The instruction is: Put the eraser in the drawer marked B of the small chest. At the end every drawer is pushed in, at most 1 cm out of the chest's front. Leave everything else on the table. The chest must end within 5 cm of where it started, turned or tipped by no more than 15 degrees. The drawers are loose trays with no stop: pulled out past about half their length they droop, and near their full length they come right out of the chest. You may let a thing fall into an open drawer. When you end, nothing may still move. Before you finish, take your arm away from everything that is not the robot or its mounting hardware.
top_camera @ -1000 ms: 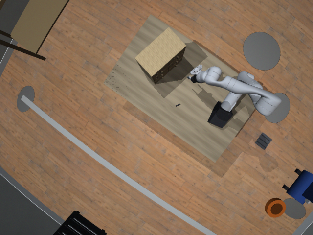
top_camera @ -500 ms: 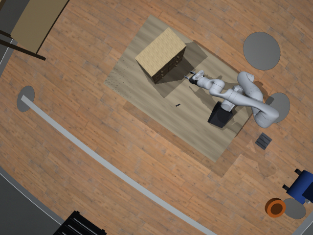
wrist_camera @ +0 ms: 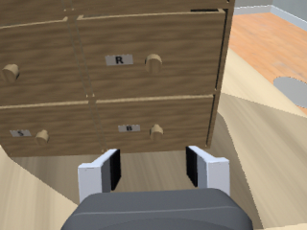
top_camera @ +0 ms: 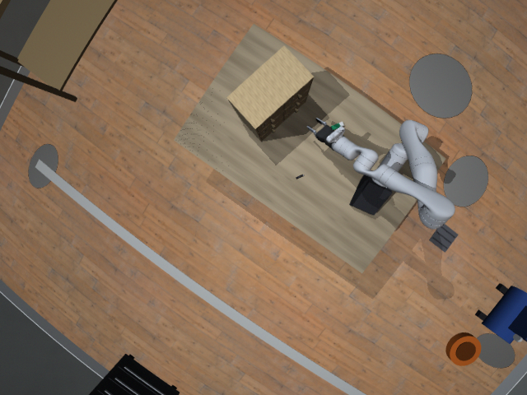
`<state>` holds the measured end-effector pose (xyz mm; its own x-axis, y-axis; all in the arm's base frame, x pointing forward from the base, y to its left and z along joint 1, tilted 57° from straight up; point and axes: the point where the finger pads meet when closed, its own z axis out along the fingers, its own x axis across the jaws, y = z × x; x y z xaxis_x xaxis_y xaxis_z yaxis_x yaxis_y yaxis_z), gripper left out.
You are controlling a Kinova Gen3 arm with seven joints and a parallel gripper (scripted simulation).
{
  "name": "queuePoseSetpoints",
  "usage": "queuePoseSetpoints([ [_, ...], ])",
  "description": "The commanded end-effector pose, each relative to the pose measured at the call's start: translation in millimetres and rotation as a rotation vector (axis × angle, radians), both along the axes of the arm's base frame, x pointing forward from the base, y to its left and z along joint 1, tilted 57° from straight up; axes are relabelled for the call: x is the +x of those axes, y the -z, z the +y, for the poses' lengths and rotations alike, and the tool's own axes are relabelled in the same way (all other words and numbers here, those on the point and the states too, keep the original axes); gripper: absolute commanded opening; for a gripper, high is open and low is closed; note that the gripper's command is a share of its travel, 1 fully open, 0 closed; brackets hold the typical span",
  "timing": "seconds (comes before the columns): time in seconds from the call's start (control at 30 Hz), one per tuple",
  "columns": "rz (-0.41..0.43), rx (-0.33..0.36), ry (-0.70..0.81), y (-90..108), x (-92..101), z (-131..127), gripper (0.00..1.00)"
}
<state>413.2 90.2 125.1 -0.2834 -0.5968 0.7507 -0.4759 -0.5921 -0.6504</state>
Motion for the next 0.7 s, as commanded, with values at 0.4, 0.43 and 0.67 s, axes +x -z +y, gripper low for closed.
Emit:
queuePoseSetpoints([
  [0.4,-0.112,-0.070,-0.138,0.3,14.1,-16,1.00],
  [0.43,-0.115,-0.073,-0.143,0.5,14.6,-16,1.00],
  [0.67,-0.126,-0.078,-0.161,1.8,16.5,-17,1.00],
])
